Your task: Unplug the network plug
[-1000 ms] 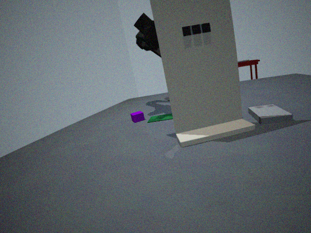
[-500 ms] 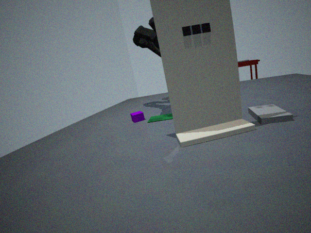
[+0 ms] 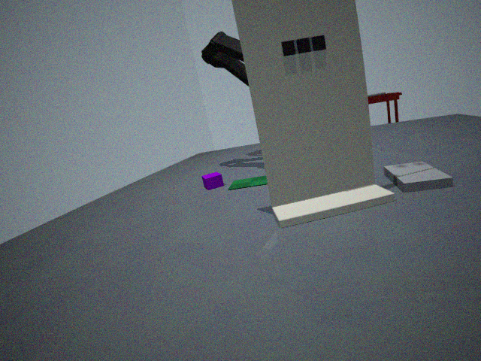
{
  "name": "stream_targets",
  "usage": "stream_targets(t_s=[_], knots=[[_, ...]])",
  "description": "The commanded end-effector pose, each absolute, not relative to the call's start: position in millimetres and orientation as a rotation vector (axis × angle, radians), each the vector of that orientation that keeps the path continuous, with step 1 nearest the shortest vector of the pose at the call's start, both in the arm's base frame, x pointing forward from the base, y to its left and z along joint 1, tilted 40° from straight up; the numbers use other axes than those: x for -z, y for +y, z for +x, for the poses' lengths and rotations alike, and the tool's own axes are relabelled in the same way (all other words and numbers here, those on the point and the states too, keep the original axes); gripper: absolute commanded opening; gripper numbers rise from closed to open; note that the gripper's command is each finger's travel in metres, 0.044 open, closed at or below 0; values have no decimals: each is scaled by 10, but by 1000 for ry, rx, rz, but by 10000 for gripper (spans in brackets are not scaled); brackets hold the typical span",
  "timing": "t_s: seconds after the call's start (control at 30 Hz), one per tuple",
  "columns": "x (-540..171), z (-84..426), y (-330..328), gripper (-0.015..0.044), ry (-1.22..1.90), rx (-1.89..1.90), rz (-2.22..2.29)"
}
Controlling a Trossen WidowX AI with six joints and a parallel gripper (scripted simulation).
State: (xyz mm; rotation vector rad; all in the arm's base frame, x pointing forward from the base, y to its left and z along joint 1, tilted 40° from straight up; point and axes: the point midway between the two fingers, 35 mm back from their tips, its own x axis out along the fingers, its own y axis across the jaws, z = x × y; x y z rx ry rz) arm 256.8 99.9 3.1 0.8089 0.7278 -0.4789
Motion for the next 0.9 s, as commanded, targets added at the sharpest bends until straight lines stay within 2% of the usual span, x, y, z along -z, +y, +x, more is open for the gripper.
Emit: stream_targets(t_s=[0.0,0.27,0.87], knots=[[79,2476,877,0,694,565,769],[178,2329,657,0,583,695,691],[303,2358,580,0,583,699,690]])
